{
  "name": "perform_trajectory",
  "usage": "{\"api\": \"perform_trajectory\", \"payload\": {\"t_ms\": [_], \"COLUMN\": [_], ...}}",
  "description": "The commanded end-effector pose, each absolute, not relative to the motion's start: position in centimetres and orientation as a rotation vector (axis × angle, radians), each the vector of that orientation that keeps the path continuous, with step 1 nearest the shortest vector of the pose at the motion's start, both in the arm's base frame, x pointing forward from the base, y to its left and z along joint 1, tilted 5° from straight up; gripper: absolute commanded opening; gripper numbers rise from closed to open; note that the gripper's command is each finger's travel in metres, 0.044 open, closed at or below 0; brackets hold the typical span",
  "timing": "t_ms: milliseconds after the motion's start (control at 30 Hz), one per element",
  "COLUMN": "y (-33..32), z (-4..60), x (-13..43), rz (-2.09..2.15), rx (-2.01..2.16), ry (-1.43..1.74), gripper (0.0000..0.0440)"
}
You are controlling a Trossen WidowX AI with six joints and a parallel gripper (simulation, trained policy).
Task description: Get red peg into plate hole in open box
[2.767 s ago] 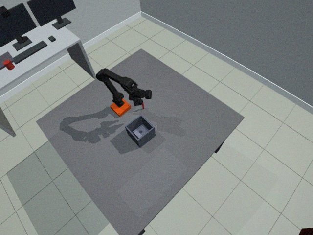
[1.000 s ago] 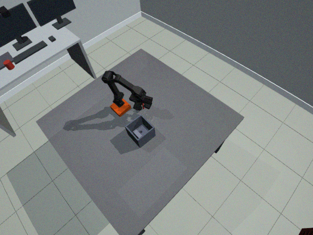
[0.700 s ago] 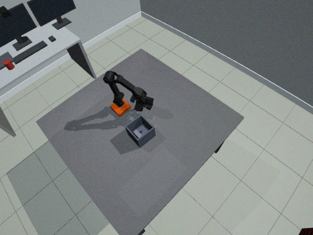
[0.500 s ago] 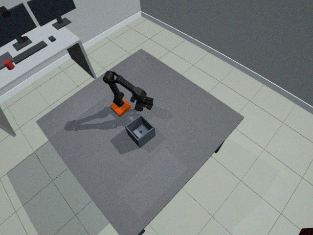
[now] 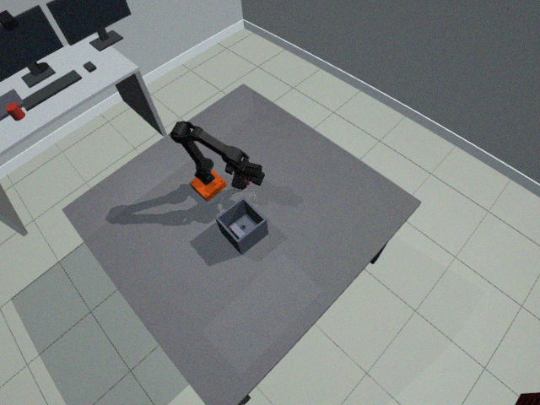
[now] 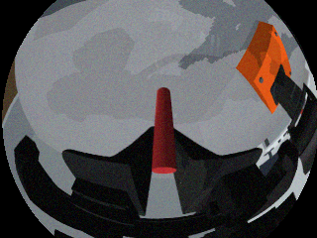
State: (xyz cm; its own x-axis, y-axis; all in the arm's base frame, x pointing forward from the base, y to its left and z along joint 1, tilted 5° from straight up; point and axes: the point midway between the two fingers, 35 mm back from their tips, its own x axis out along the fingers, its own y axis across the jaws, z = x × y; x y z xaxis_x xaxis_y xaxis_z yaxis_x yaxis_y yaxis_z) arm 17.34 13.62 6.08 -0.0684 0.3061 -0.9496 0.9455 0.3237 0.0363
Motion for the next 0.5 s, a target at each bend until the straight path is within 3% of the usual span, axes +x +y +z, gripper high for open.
{"api": "perform_trajectory", "payload": {"t_ms": [0,467], "y": [13.8,12.8], "z": [7.3,13.3], "x": [17.7,19.7], "rz": [-0.76,-0.608], "rx": [1.197,1.237], "ry": [1.579,1.47], "gripper": [0.0,0.0]}}
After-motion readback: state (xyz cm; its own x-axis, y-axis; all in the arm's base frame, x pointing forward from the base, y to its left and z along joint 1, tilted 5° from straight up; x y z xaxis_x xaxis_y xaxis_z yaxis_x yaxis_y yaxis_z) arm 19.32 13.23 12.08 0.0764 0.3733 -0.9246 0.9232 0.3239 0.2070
